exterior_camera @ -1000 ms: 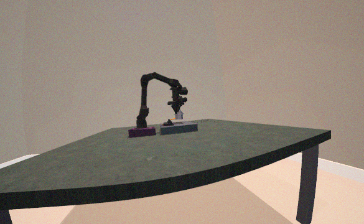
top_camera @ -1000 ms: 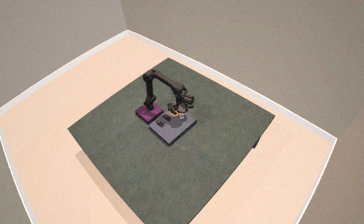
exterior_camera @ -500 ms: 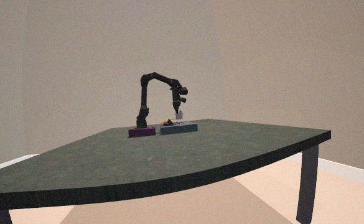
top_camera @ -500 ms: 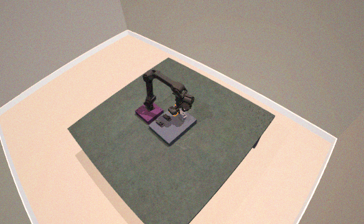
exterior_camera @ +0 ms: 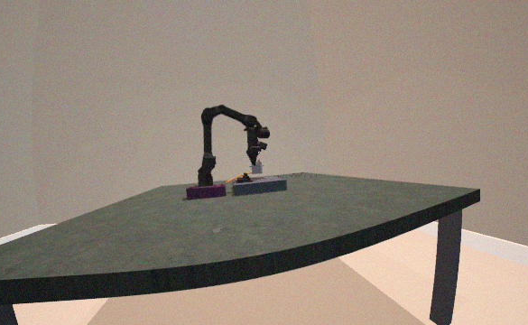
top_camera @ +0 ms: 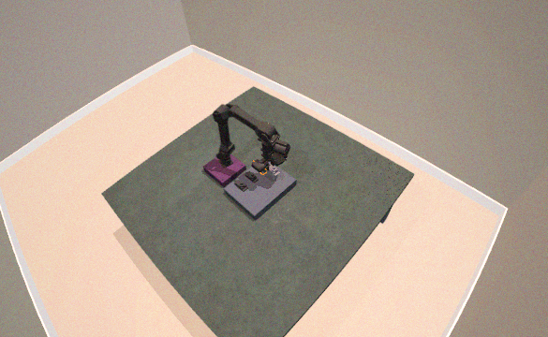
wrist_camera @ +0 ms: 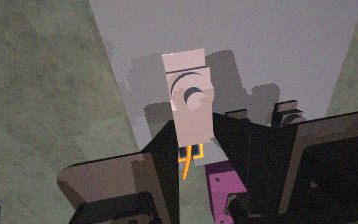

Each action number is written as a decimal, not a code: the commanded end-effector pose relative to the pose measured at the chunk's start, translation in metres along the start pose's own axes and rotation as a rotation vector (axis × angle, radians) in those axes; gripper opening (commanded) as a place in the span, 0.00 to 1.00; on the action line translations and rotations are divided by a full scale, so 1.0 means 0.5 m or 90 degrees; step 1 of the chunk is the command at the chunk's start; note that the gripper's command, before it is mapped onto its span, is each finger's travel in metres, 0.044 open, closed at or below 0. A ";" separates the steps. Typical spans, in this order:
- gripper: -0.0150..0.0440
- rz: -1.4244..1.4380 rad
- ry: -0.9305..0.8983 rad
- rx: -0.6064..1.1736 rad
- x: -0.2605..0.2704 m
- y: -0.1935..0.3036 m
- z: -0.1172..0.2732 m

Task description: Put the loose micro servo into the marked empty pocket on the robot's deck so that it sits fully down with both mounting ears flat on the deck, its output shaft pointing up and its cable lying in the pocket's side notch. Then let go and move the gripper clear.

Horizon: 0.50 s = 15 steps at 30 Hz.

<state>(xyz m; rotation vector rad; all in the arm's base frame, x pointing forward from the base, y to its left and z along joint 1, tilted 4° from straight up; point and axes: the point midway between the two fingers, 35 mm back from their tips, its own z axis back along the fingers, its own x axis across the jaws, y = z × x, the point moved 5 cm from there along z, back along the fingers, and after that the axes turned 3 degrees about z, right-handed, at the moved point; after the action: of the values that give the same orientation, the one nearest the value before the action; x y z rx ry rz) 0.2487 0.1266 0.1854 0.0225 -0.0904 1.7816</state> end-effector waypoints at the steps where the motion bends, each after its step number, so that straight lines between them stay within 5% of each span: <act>1: 0.25 0.000 -0.001 -0.008 0.002 0.031 0.006; 15: 0.25 -0.001 -0.001 -0.004 0.010 0.161 0.004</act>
<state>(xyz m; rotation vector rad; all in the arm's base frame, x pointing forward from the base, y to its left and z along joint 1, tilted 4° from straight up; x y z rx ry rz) 0.1805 0.1168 0.1828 0.0251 -0.0909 1.7837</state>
